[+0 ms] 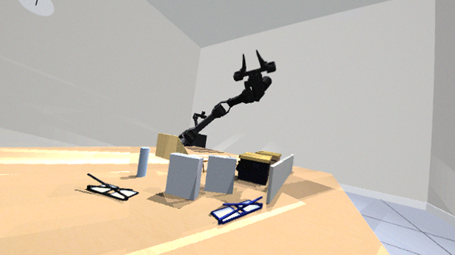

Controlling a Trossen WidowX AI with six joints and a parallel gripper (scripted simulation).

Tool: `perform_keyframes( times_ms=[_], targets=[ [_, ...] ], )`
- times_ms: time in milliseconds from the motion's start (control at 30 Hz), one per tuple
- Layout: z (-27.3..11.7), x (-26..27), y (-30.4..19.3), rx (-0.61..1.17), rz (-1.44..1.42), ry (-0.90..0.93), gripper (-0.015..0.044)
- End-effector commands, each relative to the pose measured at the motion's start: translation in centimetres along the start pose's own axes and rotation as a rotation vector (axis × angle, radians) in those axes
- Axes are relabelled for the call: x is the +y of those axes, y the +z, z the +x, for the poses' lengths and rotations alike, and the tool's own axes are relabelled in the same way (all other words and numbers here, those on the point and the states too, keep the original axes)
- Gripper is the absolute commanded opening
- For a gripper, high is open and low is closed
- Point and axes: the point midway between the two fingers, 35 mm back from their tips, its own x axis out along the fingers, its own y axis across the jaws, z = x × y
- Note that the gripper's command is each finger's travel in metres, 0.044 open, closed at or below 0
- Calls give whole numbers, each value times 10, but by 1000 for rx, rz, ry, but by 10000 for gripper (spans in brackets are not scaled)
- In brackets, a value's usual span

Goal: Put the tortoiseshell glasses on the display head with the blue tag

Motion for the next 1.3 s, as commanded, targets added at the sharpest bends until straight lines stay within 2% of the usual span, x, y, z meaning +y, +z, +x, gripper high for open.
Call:
perform_keyframes(
  times_ms=[0, 333, 633, 967, 1133, 1267],
  targets=[
    [4, 7, 78, -276, 242, -86, 200],
    [-9, 35, 153, -605, 514, 24, 200],
    [-38, 77, 213, -876, 770, 325, 200],
    [-90, 138, 260, -1027, 1039, 895, 200],
    [-121, 170, 273, -995, 1149, 1259, 200],
    [-149, 194, 277, -898, 1216, 1578, 200]
  ],
)
